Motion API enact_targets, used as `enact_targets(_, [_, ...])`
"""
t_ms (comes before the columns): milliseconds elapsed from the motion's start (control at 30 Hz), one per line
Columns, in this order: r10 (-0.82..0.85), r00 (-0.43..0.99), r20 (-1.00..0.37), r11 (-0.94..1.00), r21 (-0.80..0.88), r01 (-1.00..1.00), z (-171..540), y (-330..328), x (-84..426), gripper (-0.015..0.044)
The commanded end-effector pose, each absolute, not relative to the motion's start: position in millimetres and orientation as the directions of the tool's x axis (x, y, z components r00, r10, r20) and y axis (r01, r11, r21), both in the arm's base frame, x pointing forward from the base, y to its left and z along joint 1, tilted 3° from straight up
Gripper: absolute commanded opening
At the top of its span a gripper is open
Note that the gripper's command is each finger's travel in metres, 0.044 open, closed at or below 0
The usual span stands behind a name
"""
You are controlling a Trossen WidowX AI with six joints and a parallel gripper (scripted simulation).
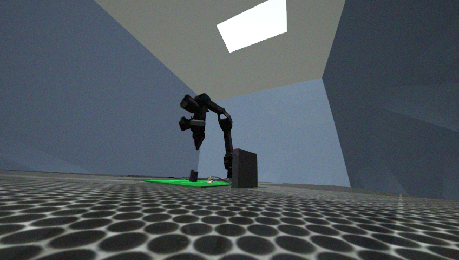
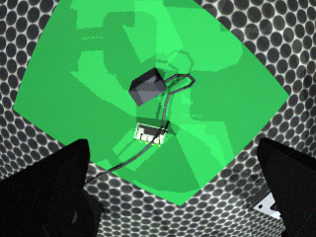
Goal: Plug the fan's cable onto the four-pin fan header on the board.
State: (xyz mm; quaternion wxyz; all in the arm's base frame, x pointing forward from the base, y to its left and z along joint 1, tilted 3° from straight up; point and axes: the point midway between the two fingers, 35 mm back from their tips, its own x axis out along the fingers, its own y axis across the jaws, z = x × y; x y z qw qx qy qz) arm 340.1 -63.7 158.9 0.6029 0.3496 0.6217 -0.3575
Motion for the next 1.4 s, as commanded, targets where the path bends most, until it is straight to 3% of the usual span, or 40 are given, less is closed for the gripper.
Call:
enact_targets(0, [-0.026, -0.011, -1.0, -0.254, -0.004, 0.967, 175, -47, 353, 0.044])
enact_targets(167, [-0.029, -0.01, -1.0, -0.465, 0.005, 0.885, 178, -42, 356, 0.044])
enact_targets(667, [-0.029, -0.01, -1.0, -0.465, 0.005, 0.885, 176, -42, 356, 0.044])
enact_targets(1033, [-0.029, -0.01, -1.0, -0.465, 0.005, 0.885, 80, -45, 355, 0.044])
enact_targets(1367, [-0.029, -0.01, -1.0, -0.465, 0.005, 0.885, 71, -45, 355, 0.044])
